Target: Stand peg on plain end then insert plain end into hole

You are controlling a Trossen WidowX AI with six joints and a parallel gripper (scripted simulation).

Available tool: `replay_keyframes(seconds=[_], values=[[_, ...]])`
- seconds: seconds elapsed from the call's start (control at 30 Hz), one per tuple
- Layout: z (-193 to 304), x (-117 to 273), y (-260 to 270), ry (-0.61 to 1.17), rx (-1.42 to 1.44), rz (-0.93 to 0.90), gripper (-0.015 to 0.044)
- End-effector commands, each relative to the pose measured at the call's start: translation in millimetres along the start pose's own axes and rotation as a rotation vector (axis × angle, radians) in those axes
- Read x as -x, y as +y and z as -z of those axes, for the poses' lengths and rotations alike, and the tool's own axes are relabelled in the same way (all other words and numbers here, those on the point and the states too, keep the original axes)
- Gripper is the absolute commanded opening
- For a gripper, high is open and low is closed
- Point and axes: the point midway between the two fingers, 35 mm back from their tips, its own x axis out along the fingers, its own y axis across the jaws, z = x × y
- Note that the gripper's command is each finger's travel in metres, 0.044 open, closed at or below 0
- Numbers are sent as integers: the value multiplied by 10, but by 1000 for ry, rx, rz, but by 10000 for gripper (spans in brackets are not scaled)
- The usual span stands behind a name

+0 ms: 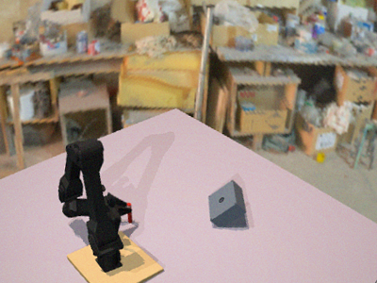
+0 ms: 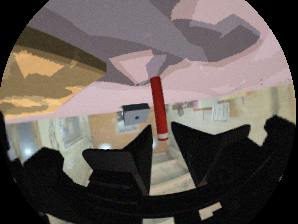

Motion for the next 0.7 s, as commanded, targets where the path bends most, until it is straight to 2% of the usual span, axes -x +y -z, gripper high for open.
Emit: replay_keyframes(seconds=[0.0, 0.13, 0.53, 0.67], values=[[0, 0, 0, 0, 0, 0, 130], [0, 0, 0, 0, 0, 0, 130], [0, 0, 0, 0, 0, 0, 440], [0, 0, 0, 0, 0, 0, 440]])
